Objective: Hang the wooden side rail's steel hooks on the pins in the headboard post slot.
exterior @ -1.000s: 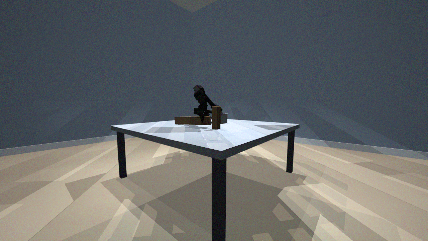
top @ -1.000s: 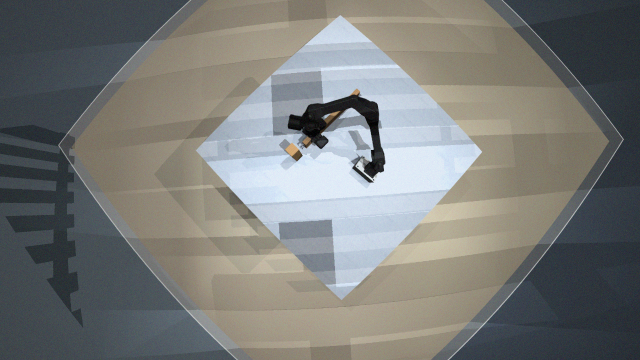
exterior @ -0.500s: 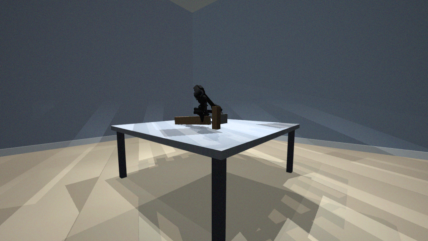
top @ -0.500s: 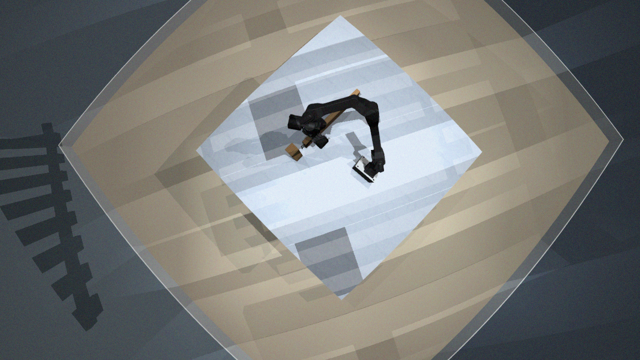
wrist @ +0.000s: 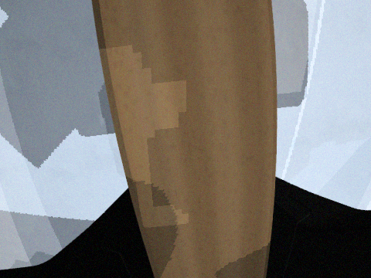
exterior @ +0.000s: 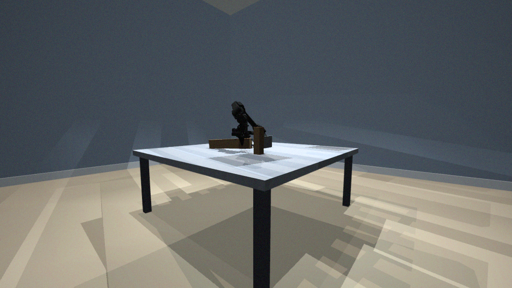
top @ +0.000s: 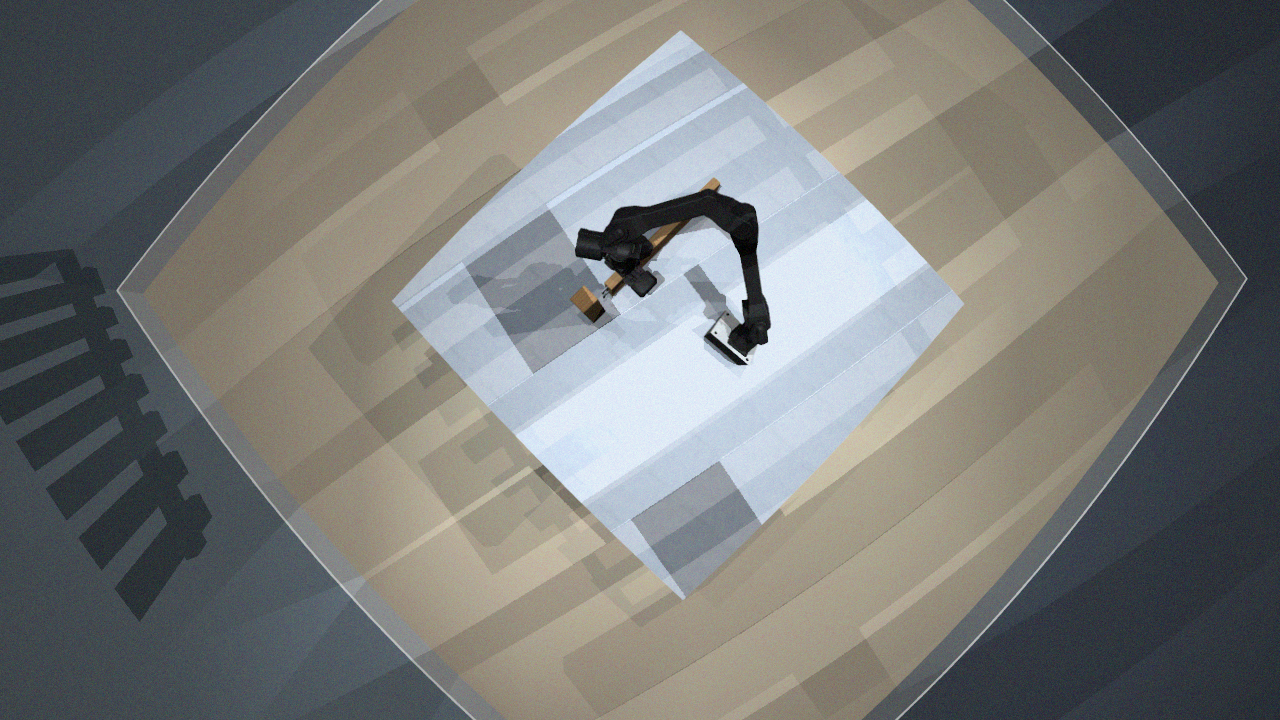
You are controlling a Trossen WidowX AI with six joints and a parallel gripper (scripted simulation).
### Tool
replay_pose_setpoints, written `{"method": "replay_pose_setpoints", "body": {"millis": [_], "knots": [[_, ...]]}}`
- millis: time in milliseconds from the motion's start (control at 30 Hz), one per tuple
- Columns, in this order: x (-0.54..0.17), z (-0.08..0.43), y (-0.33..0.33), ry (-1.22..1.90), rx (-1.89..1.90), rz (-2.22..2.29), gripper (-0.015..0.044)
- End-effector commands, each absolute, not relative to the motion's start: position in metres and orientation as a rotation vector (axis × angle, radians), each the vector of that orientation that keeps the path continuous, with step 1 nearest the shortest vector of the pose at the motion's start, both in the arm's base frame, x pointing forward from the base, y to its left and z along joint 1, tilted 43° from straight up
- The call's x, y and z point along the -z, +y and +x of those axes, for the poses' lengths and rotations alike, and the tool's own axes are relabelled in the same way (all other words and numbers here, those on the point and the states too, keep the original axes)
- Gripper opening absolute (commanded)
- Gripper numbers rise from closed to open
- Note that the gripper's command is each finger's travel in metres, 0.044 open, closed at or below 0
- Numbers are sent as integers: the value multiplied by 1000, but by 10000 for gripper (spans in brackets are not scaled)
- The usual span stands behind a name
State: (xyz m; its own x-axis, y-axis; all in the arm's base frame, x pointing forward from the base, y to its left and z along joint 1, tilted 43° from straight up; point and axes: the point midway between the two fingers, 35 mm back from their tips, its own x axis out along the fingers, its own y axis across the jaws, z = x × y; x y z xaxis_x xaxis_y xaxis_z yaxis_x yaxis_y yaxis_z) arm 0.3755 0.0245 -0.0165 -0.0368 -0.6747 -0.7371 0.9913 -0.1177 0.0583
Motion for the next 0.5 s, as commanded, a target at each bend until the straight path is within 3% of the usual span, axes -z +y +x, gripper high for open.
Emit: {"method": "replay_pose_setpoints", "body": {"millis": [0,467], "knots": [[13,377,29,568,1547,747,0],[12,377,30,568,1547,747,0]]}}
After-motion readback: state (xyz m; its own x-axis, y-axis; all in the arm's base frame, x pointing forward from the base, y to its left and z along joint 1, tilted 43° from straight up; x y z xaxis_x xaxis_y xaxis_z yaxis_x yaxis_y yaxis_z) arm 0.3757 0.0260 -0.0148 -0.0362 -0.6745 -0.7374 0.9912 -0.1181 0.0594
